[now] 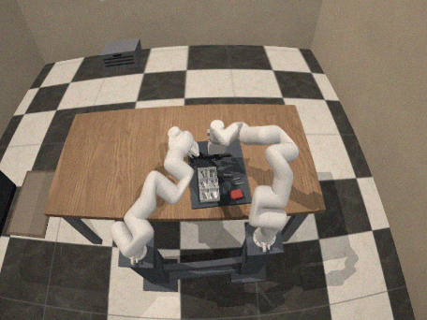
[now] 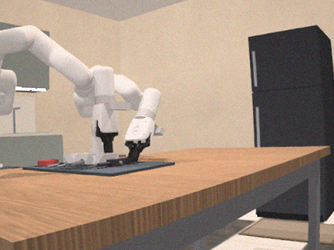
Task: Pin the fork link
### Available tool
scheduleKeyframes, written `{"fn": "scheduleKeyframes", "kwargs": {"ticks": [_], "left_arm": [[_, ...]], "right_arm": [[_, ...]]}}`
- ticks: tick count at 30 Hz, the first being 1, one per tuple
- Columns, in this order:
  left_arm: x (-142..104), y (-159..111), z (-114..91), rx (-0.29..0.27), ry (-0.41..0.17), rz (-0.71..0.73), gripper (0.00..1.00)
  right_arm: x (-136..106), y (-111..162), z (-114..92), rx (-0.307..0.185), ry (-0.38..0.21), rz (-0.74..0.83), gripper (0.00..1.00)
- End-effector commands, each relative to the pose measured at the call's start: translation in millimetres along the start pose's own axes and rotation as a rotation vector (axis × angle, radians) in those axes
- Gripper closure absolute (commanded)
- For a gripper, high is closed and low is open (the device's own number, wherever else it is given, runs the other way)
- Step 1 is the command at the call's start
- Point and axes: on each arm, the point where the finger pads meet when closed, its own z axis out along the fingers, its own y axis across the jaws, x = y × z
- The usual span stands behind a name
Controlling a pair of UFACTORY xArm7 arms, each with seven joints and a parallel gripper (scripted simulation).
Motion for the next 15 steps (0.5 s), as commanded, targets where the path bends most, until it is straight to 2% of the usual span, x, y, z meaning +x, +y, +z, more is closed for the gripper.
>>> {"fn": "scheduleKeyframes", "kwargs": {"ticks": [1,15], "left_arm": [[-1.6,1.3,-2.0,-0.004,-0.002,0.002,1.0],[-1.6,1.3,-2.0,-0.004,-0.002,0.002,1.0]], "right_arm": [[0.7,-0.8,-2.2,0.001,-0.007,-0.001,1.0],[-1.9,-0.8,-2.4,0.002,-0.035,-0.002,1.0]]}}
